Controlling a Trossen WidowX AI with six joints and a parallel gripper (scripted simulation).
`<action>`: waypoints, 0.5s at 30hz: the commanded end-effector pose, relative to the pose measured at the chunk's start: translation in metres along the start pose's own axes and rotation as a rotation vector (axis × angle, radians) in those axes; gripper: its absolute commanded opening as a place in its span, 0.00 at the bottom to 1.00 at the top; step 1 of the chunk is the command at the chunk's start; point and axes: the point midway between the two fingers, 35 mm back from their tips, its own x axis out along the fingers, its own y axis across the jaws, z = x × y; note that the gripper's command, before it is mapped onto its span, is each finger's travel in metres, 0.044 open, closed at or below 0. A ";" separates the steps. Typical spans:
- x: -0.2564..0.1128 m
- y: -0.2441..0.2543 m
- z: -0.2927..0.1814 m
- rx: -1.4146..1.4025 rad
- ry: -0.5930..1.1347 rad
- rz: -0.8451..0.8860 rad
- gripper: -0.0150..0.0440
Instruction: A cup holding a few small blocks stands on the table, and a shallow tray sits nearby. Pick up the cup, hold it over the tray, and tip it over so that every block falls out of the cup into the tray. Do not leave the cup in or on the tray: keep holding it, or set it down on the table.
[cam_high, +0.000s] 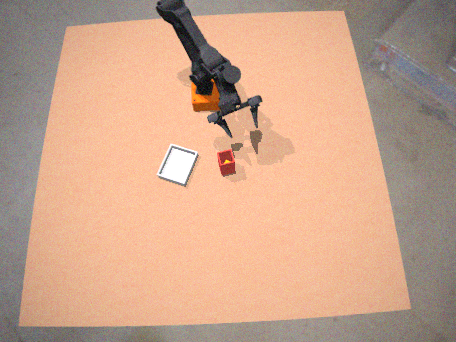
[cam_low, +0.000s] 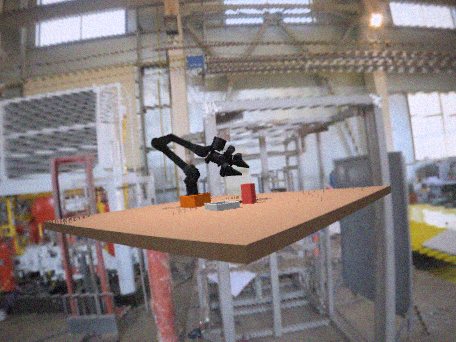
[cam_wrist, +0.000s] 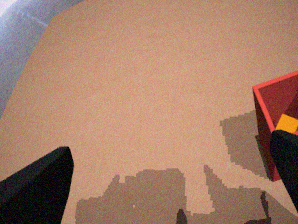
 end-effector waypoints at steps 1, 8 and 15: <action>0.002 -0.025 0.007 -0.149 -0.027 -0.057 1.00; 0.001 -0.059 0.017 -0.343 -0.049 -0.147 1.00; 0.001 -0.060 0.017 -0.348 -0.050 -0.150 1.00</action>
